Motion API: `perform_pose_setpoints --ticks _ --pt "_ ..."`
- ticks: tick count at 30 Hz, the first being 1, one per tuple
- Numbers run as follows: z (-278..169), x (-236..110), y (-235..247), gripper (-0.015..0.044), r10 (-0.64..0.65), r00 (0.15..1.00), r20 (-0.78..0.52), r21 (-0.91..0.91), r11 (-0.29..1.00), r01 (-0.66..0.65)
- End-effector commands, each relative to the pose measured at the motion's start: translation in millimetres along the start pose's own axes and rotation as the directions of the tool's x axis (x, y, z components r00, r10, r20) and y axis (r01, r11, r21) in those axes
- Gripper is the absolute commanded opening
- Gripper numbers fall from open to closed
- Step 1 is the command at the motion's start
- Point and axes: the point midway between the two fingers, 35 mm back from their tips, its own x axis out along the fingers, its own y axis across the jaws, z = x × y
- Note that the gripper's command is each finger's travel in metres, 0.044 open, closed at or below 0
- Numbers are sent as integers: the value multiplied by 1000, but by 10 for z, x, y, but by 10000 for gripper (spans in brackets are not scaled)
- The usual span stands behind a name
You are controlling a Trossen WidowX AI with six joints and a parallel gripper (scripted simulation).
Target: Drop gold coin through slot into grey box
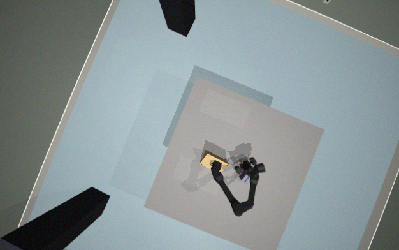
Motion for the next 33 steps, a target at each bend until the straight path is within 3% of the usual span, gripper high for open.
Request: perform_pose_setpoints --ticks 1,11,33 --pt "-1 11 -13 9 -4 1000 5 -8 1000 4" --pt "0 -4 -10 0 -4 1000 5 -8 1000 4" --pt "14 -527 43 0 3 1000 1 -9 1000 -3"
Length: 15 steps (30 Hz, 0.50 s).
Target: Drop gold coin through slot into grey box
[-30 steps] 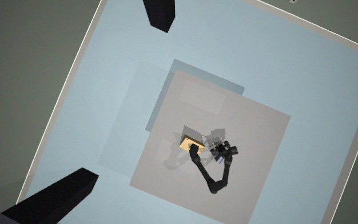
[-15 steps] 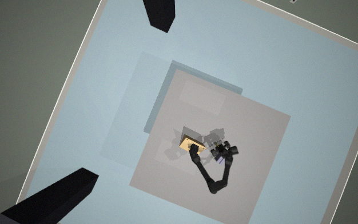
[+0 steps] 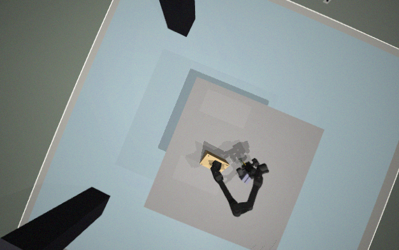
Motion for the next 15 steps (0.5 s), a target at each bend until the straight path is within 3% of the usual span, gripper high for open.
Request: perform_pose_setpoints --ticks 1,15 --pt "5 -110 19 0 7 1000 -5 10 1000 -7" --pt "-11 -467 -14 0 4 1000 -4 10 1000 -4"
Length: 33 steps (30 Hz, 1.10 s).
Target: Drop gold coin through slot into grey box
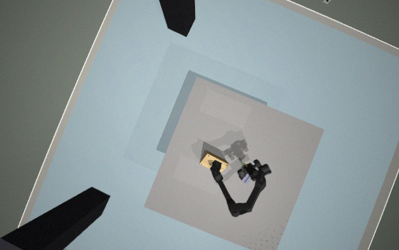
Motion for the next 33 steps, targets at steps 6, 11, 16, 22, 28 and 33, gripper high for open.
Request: perform_pose_setpoints --ticks 6,11,16,22,28,33 --pt "-4 -127 2 0 5 1000 -4 60 998 -5" --pt "-5 -128 11 0 5 1000 -4 229 973 -4" --pt "-6 -128 20 0 5 1000 -4 392 920 -3" --pt "-8 -130 31 0 5 1000 -4 573 820 -2" --pt "-9 -131 42 0 5 1000 -4 728 685 0" --pt "-10 -132 51 0 5 1000 -4 835 550 1"
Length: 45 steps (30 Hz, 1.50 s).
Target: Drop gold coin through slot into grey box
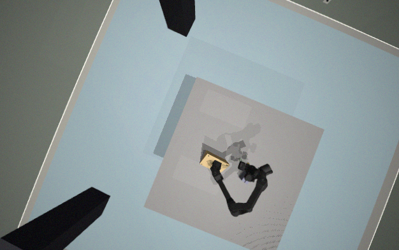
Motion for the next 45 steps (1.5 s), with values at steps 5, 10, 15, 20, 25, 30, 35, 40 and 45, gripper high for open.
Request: perform_pose_setpoints --ticks 5,10,15,20,25,30,35,40,45 --pt "-20 -8 9 0 -3 1000 -5 269 963 5" --pt "-22 -9 11 0 -3 1000 -5 318 948 5" --pt "1 -10 32 0 -3 1000 -6 318 948 5" --pt "81 -15 101 0 -3 1000 -8 316 949 6" --pt "169 -19 173 0 -2 1000 -10 316 949 6" --pt "265 -24 246 0 -2 1000 -12 315 949 5" --pt "366 -26 314 0 -1 1000 -12 316 949 5" --pt "471 -26 379 0 0 1000 -12 316 949 4" --pt "580 -24 440 0 0 1000 -11 316 949 4"
